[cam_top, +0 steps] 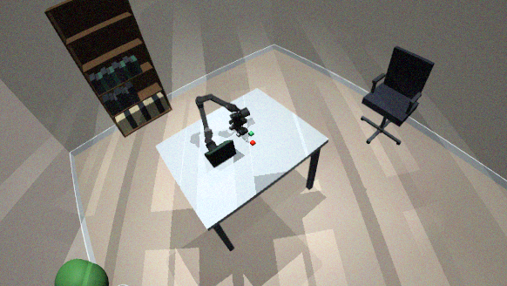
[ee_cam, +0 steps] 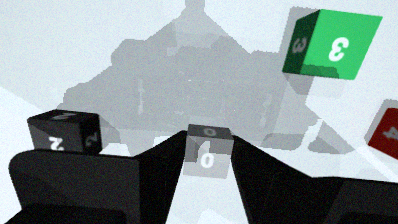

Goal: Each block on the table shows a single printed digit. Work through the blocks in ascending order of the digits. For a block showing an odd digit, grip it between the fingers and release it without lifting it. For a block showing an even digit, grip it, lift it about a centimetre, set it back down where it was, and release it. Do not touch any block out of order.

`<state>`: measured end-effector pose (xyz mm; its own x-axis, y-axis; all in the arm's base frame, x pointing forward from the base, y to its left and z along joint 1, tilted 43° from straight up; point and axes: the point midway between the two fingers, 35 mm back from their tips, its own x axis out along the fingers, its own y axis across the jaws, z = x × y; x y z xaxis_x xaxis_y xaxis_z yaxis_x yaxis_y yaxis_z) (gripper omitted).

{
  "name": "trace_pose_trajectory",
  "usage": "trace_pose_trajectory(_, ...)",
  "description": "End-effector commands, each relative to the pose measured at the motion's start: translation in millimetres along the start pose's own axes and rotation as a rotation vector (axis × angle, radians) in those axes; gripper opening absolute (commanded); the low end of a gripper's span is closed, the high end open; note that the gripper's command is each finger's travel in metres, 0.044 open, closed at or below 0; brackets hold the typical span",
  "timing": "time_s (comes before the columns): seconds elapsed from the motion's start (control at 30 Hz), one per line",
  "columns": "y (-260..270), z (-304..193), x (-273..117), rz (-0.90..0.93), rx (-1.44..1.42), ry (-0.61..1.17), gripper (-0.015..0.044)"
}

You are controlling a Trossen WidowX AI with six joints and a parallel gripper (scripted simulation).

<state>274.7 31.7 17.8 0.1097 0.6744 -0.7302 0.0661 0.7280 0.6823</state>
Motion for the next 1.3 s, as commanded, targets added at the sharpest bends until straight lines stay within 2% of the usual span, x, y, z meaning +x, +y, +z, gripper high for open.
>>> trace_pose_trajectory(0.0, 0, 0, 1, 0.002, 0.004, 0.000, 0.0120)
trace_pose_trajectory(0.03, 0, 0, 1, 0.002, 0.004, 0.000, 0.0120)
trace_pose_trajectory(0.4, 0, 0, 1, 0.002, 0.004, 0.000, 0.0400)
trace_pose_trajectory(0.5, 0, 0, -2, 0.002, 0.004, 0.000, 0.0400)
trace_pose_trajectory(0.6, 0, 0, -33, 0.001, 0.005, 0.000, 0.0400)
trace_pose_trajectory(0.73, 0, 0, -35, 0.001, 0.005, 0.000, 0.0400)
trace_pose_trajectory(0.8, -1, 1, -46, -0.002, 0.005, 0.000, 0.0348)
trace_pose_trajectory(0.97, -1, 0, -114, -0.003, 0.006, 0.001, 0.0216)
trace_pose_trajectory(1.1, -1, 0, -116, -0.003, 0.006, 0.002, 0.0120)
trace_pose_trajectory(1.27, -1, 0, -116, -0.003, 0.006, 0.002, 0.0120)
